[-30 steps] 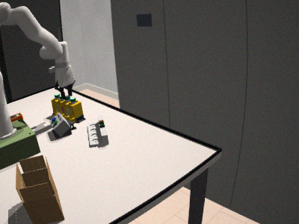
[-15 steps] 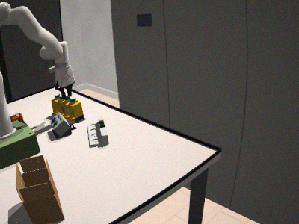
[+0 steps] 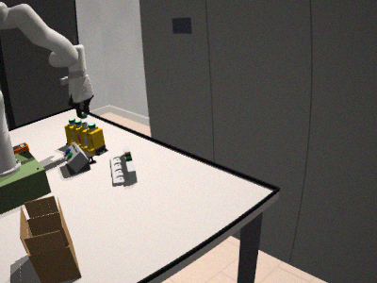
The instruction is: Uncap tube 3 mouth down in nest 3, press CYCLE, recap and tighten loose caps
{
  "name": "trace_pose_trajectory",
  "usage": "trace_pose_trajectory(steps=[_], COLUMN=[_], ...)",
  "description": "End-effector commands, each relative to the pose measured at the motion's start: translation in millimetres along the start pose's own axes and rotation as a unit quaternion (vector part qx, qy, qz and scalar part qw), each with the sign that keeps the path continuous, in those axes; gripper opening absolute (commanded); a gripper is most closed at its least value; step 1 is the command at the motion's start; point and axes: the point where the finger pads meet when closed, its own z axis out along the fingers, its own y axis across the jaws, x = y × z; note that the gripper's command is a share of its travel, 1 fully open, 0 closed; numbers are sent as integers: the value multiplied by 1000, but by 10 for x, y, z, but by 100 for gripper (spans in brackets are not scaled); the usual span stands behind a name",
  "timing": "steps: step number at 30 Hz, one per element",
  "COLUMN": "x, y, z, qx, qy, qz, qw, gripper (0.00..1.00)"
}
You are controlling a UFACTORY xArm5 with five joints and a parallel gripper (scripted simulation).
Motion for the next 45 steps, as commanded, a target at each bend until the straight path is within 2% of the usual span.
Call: trace_pose_trajectory(steps=[1, 2, 5, 9, 13, 17, 19, 20, 34, 36, 45], x=[0, 0, -240, -421, -608, -796, -796, -876, -1965, -1965, -2687], y=[5, 5, -66, -118, -173, -227, -227, -251, -569, -569, -779], z=[-39, -39, -40, -41, -41, -42, -42, -42, -47, -47, -51], qx=[-1, -1, 0, 0, 0, 0, 0, 0, 0, 0, 1], qy=[-2, -2, -2, -2, -2, -2, -2, -2, -2, -2, -3], qz=[0, 0, -125, -207, -301, -392, -392, -425, -425, -425, -425], qw=[1000, 1000, 992, 978, 954, 920, 920, 905, 905, 905, 905], gripper=[0, 0, 0, 0, 0, 0, 0, 0, 0, 0, 0])
